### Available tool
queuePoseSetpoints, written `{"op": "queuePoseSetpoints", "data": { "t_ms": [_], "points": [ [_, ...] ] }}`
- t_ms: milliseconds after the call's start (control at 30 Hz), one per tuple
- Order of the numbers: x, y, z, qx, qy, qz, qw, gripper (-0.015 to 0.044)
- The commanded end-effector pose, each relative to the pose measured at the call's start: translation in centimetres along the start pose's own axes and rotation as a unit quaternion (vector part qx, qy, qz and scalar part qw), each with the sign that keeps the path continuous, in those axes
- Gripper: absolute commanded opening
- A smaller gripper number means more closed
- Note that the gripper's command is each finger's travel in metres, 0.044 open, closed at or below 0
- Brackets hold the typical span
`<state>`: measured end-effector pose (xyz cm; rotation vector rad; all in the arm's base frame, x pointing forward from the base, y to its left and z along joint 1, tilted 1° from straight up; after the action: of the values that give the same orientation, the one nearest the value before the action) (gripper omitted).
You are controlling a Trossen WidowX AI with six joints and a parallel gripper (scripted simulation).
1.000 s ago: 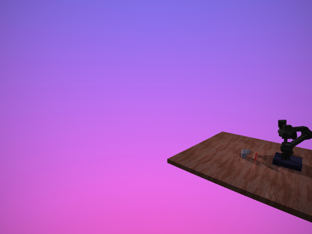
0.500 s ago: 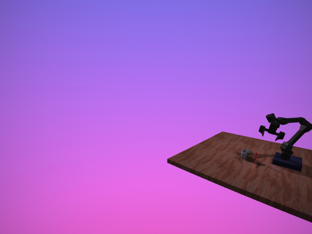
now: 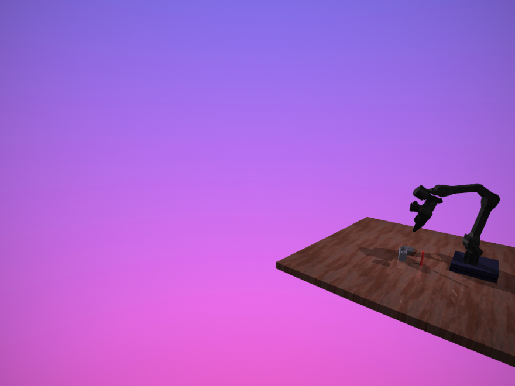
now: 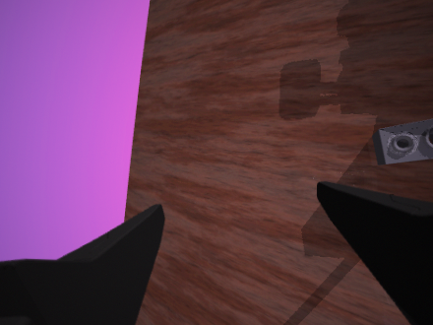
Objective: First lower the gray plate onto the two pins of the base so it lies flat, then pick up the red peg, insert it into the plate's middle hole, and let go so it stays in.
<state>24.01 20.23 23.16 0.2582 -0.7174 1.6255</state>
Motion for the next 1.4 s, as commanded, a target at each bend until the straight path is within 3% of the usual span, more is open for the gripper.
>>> {"op": "queuePoseSetpoints", "data": {
  "t_ms": [0, 333, 700, 900, 1367],
  "points": [
    [-5.8, -4.0, -1.6, -0.007, 0.152, -0.335, 0.930, 0.0440],
    [-12.9, -7.0, -1.9, -0.089, 0.300, -0.639, 0.703, 0.0440],
    [-13.1, -6.9, -2.0, -0.090, 0.302, -0.642, 0.698, 0.0440],
    [-16.4, -5.2, -6.9, -0.090, 0.302, -0.642, 0.698, 0.0440],
    [-17.5, -4.4, -8.5, -0.090, 0.303, -0.642, 0.698, 0.0440]
  ]
}}
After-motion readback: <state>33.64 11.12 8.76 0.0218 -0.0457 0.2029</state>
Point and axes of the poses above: the point midway between the two fingers, 35 mm back from their tips, its own z axis back along the fingers, its own x axis across the jaws, y = z × x, the point moved 2 cm from there along z, back along the fingers, and after that the axes turned 9 degrees about -z, right-handed, at the moved point
